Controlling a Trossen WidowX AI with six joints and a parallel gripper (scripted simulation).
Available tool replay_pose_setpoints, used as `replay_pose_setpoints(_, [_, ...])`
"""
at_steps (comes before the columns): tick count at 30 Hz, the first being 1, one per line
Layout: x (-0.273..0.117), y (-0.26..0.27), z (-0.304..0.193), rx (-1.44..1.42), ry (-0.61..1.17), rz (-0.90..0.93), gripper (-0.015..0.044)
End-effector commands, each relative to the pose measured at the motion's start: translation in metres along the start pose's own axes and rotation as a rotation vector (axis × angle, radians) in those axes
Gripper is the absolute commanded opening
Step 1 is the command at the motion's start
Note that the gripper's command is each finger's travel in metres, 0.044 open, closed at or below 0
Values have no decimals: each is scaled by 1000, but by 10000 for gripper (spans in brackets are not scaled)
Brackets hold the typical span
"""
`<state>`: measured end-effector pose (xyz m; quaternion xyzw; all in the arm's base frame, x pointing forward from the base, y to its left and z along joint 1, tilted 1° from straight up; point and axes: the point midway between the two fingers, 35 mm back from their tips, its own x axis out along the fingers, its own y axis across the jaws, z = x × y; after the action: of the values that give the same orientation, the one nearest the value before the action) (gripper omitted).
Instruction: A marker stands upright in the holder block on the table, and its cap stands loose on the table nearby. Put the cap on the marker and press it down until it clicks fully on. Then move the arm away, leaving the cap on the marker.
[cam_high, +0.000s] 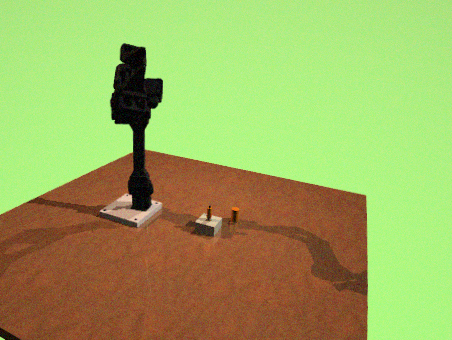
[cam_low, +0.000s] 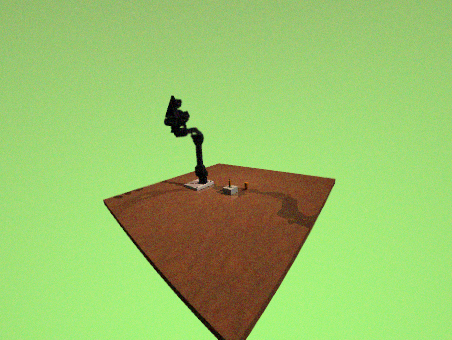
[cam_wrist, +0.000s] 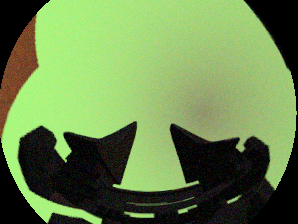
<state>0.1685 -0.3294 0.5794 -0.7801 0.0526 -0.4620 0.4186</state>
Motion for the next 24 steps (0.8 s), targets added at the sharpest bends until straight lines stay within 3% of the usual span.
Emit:
replay_pose_setpoints(1, [13,38,32,176,-42,118,248])
replay_pose_setpoints(13, [8,144,178,612,-177,604,248])
replay_pose_setpoints(24, [-75,191,335,777,-293,1161,248])
